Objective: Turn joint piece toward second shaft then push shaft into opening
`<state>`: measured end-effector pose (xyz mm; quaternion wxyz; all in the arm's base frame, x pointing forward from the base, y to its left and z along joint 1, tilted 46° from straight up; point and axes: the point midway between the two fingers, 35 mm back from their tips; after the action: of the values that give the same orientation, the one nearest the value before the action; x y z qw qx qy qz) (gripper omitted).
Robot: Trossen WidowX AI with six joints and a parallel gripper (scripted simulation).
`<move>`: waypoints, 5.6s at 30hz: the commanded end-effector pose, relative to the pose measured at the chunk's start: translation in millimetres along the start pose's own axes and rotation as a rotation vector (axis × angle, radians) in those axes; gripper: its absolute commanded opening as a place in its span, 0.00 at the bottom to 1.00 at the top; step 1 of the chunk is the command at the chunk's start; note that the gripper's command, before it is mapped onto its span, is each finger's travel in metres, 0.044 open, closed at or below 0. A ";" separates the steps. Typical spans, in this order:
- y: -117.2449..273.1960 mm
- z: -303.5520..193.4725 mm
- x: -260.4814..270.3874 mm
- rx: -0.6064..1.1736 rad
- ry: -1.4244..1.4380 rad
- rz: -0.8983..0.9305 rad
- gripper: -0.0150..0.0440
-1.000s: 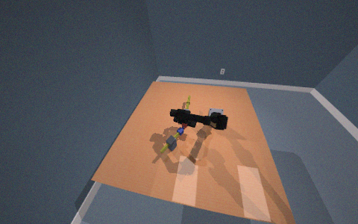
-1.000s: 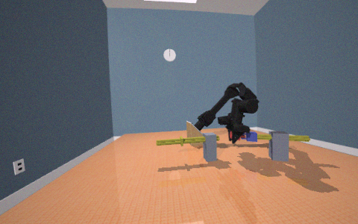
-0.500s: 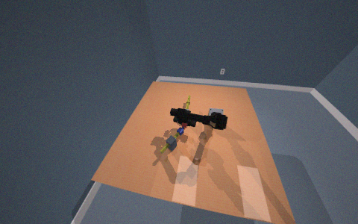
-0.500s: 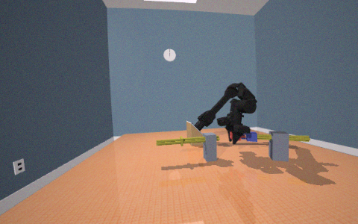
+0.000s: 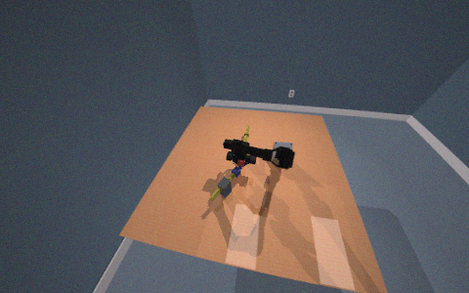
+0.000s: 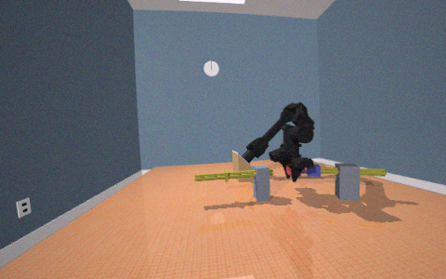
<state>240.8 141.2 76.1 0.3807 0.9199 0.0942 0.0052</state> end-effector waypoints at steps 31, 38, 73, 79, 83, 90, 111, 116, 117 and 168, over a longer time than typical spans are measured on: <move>-0.6 -0.1 0.3 0.012 0.008 -0.002 0.81; -0.6 -0.1 0.3 0.012 0.008 -0.002 1.00; 53.5 -2.9 2.9 -0.167 0.226 0.017 1.00; 76.4 -1.3 4.5 -0.155 0.430 0.024 1.00; 91.8 -0.3 4.6 -0.148 0.566 0.031 1.00; 118.5 1.2 2.9 -0.143 0.805 0.050 1.00; 160.9 3.7 -3.6 -0.155 1.179 0.090 1.00; 158.3 10.8 -1.1 -0.124 1.099 0.091 1.00; 156.8 13.5 -0.4 -0.112 1.067 0.091 1.00; 106.2 117.7 11.1 0.215 0.217 0.034 1.00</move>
<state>274.2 -2.3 75.4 0.2639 0.9570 0.1076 0.0540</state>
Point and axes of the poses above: the point midway between the two fingers, 35 mm back from their tips, its own y axis back along the fingers, its own x axis across the jaws, z = x × y, and after that the axes turned 2 degrees about -y, right-handed
